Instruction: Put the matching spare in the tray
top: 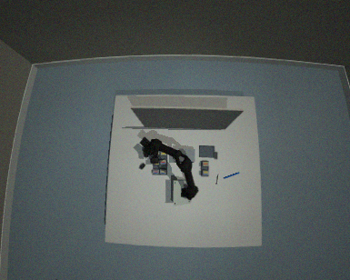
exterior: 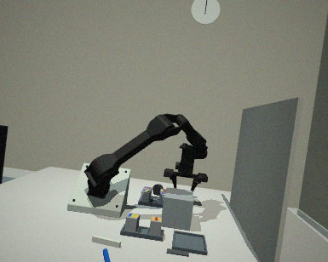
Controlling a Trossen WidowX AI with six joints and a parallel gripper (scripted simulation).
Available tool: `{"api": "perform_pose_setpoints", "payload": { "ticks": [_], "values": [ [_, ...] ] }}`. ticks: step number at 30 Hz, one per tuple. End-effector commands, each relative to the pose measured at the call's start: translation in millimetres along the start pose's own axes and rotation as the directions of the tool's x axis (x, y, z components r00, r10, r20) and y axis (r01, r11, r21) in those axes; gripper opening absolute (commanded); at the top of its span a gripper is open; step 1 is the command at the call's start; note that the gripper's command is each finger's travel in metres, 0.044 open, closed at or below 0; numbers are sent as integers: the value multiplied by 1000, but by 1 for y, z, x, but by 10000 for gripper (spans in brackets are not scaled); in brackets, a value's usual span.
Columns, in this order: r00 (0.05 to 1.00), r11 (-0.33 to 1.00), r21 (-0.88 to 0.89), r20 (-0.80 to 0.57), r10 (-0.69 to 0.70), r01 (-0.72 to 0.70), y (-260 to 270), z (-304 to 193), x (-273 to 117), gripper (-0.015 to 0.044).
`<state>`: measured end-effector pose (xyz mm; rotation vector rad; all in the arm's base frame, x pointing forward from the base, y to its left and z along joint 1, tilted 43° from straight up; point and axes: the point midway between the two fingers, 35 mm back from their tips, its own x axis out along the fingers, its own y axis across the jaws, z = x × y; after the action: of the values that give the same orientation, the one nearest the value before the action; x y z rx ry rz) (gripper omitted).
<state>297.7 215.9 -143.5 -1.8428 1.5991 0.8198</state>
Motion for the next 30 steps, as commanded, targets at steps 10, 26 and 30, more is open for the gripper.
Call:
{"api": "perform_pose_setpoints", "payload": {
  "ticks": [10,26,30],
  "values": [
    [1000,1000,-5,-9,0,0,2,-3,24,300],
    [1000,1000,-1,-5,4,-4,3,-2,25,195],
    [1000,1000,-1,-5,4,-4,3,-2,25,129]
  ]
}}
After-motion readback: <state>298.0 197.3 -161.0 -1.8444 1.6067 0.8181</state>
